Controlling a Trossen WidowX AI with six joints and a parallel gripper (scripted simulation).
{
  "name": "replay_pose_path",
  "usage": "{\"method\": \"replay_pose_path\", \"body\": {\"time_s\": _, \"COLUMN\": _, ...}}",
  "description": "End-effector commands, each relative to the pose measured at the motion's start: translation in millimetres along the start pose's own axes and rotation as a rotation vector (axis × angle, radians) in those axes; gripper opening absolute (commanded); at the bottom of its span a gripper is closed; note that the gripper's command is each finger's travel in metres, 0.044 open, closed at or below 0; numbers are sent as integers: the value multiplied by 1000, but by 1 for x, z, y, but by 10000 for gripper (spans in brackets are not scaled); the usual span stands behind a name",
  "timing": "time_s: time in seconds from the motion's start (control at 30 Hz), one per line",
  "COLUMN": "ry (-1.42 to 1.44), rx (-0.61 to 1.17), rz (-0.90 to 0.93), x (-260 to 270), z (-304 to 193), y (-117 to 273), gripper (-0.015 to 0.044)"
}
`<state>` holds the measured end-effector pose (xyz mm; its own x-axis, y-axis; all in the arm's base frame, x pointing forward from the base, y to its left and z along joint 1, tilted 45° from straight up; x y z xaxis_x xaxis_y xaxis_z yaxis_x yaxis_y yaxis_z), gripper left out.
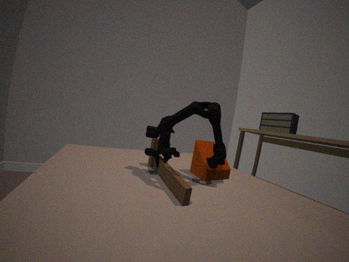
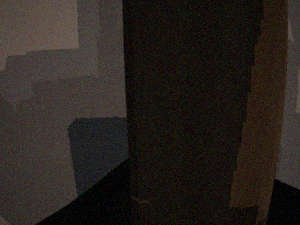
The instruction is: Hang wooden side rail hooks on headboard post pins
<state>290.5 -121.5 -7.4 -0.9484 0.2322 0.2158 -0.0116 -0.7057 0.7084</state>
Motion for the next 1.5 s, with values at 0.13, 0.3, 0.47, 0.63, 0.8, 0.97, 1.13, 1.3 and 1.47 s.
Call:
{"method": "replay_pose_path", "body": {"time_s": 0.13, "ry": 2, "rx": 6, "rz": -11, "x": -1, "z": -3, "y": 4, "gripper": 0}}
{"method": "replay_pose_path", "body": {"time_s": 0.3, "ry": 2, "rx": 6, "rz": -11, "x": -1, "z": -4, "y": 4, "gripper": 0}}
{"method": "replay_pose_path", "body": {"time_s": 0.47, "ry": 2, "rx": 6, "rz": -11, "x": -2, "z": -4, "y": 3, "gripper": 0}}
{"method": "replay_pose_path", "body": {"time_s": 0.63, "ry": 2, "rx": 6, "rz": -11, "x": -2, "z": -4, "y": 3, "gripper": 0}}
{"method": "replay_pose_path", "body": {"time_s": 0.8, "ry": 2, "rx": 6, "rz": -11, "x": -3, "z": -5, "y": 4, "gripper": 0}}
{"method": "replay_pose_path", "body": {"time_s": 0.97, "ry": 2, "rx": 6, "rz": -11, "x": -3, "z": -5, "y": 4, "gripper": 0}}
{"method": "replay_pose_path", "body": {"time_s": 1.13, "ry": 2, "rx": 6, "rz": -11, "x": -2, "z": -6, "y": 4, "gripper": 0}}
{"method": "replay_pose_path", "body": {"time_s": 1.3, "ry": 2, "rx": 6, "rz": -11, "x": -2, "z": -7, "y": 4, "gripper": 0}}
{"method": "replay_pose_path", "body": {"time_s": 1.47, "ry": 2, "rx": 6, "rz": -12, "x": -3, "z": -7, "y": 3, "gripper": 0}}
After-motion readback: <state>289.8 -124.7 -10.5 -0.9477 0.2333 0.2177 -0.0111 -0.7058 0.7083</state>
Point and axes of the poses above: the point midway between the two fingers, 35 mm back from their tips, its own y axis back along the fingers, its own x axis across the jaws, z = x × y, the point moved 10 cm from there along y, back along the fingers, and after that the axes turned 15 degrees about -y, right-handed, at the moved point
